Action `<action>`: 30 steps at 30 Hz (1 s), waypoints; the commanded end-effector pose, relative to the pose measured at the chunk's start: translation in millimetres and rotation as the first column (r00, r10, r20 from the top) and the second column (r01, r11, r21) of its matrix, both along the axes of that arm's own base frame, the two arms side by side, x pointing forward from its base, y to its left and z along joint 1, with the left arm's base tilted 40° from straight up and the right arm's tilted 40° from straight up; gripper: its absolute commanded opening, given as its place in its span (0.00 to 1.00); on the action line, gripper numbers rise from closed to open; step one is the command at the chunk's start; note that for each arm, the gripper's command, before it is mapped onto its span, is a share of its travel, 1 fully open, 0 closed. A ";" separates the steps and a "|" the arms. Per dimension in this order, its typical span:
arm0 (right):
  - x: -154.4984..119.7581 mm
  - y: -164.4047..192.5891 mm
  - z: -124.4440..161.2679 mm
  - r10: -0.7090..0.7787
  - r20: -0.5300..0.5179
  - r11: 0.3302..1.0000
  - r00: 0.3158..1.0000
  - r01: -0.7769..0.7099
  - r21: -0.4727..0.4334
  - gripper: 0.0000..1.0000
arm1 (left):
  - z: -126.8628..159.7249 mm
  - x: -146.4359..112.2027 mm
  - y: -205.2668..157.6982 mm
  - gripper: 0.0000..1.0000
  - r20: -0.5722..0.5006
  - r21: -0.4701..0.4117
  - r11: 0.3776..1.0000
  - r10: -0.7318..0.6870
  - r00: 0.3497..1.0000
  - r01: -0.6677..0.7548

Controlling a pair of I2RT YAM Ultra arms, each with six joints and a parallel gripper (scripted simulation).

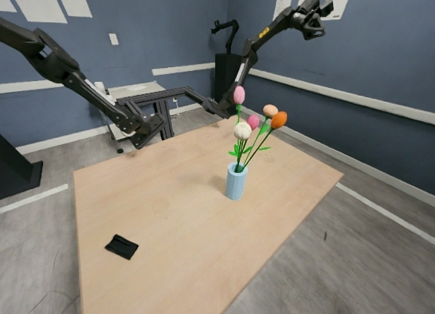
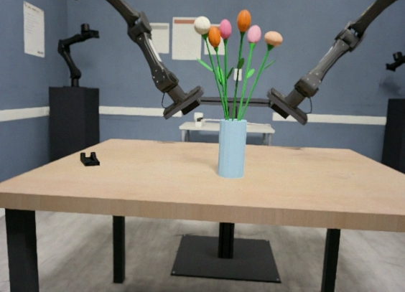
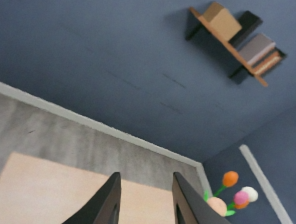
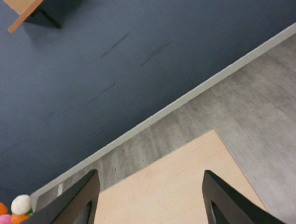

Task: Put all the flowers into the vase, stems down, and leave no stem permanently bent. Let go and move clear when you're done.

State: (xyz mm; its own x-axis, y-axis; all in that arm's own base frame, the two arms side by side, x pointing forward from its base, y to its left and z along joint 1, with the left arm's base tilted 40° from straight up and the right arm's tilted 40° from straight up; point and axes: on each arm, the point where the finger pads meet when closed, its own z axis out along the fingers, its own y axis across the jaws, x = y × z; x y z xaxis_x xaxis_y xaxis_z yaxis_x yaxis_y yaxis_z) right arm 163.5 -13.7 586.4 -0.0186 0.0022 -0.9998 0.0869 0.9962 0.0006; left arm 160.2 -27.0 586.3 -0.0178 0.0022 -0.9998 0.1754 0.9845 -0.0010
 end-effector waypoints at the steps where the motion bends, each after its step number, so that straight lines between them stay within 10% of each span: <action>1: -17.4 4.4 12.4 0.015 0.053 1.000 0.998 -0.015 -0.003 0.60 | 14.3 -10.6 13.4 0.30 0.054 -0.011 0.997 0.080 0.995 -0.079; 16: -17.3 6.4 12.4 0.029 0.053 1.000 0.998 -0.028 -0.003 0.60 | 14.2 -19.1 76.8 0.30 0.054 -0.011 0.873 0.487 0.871 -0.488; 30: -17.2 9.4 12.4 0.049 0.053 0.999 0.997 -0.049 -0.003 0.60 | 14.5 -55.5 133.2 0.30 0.056 -0.012 0.573 0.819 0.572 -0.819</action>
State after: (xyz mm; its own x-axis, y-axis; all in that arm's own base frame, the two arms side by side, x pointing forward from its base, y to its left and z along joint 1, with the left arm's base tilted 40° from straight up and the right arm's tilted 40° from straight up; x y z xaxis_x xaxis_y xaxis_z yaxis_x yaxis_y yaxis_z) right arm 163.8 -7.5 586.4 -0.0185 0.0014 -0.9998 0.0487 0.9988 0.0005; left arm 123.6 109.4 585.0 -0.0183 -0.0166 -0.9997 -0.6577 0.7533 -0.0005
